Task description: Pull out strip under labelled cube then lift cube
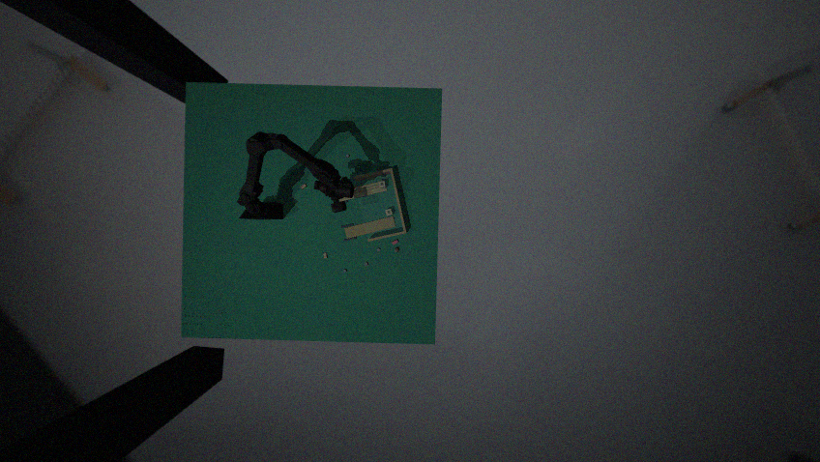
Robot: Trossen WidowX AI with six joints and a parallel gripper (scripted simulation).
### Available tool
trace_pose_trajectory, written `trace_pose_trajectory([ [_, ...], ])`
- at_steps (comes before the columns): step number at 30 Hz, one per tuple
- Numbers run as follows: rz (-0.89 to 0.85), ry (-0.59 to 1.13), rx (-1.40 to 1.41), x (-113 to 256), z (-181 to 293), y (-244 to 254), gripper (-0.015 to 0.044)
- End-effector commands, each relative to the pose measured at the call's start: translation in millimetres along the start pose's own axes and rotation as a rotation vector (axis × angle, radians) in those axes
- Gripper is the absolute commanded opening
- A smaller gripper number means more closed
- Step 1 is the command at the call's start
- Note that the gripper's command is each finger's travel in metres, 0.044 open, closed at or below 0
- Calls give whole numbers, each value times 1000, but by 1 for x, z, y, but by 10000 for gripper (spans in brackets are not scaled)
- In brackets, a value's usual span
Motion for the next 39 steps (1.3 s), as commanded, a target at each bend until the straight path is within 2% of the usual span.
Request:
trace_pose_trajectory([
  [1, 6, 5, 8, -2, -1, 0, 0],
  [39, 3, 5, 8, -64, 1, 1, 0],
])
Point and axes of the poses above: the point midway between the two fingers, 35 mm back from their tips, its own x axis back along the fingers, its own y axis across the jaws, z = x × y, the point moved 9 cm from there along x, back along the fingers, and after that the axes turned 4 degrees about -x, right-handed, at the moved point
